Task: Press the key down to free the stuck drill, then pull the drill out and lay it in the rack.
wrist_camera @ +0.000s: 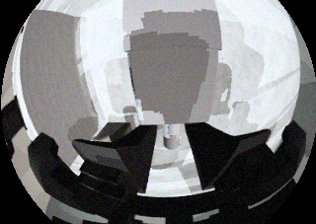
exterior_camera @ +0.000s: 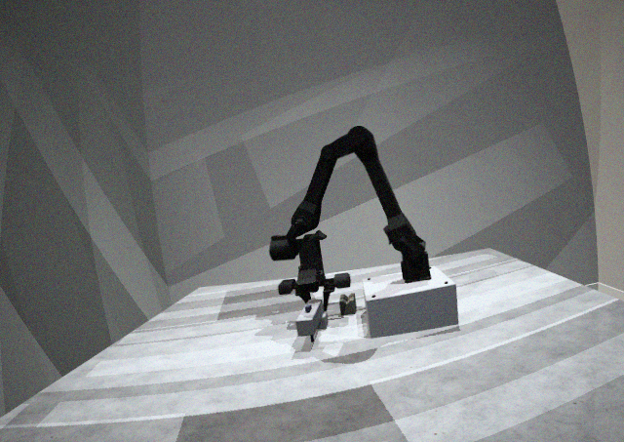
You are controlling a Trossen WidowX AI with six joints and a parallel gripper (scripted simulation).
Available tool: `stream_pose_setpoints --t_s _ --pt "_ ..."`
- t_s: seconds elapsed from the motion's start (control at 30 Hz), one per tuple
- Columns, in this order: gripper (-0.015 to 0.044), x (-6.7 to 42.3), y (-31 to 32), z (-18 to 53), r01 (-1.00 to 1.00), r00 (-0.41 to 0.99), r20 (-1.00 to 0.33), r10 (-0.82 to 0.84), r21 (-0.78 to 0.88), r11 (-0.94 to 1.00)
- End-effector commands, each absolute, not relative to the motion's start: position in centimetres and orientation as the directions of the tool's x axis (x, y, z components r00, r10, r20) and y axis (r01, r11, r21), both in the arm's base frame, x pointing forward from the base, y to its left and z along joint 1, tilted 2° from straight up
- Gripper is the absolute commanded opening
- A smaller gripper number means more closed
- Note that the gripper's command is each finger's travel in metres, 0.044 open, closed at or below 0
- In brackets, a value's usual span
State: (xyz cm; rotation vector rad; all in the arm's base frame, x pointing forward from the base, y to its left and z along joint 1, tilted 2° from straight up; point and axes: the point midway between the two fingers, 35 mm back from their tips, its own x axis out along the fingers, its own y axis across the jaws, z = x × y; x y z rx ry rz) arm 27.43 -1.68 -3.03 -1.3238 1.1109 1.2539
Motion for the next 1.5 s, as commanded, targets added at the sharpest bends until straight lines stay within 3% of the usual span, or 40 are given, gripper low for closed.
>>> stream_pose_setpoints --t_s 0.0,0.13,1.23,1.47 --pt "0.0046 27.4 -1.7 -3.0 -0.991 0.056 -0.998 0.001 -0.055 -0.120" --pt "0.0000 27.4 -1.7 -3.0 -0.991 0.056 -0.998 0.001 -0.055 -0.120" --pt "0.0000 28.1 -6.0 -3.1 -0.992 0.053 -0.999 -0.001 -0.053 -0.116" --pt "0.0184 27.9 -5.6 -3.2 -0.992 0.052 -0.999 -0.002 -0.051 -0.112"
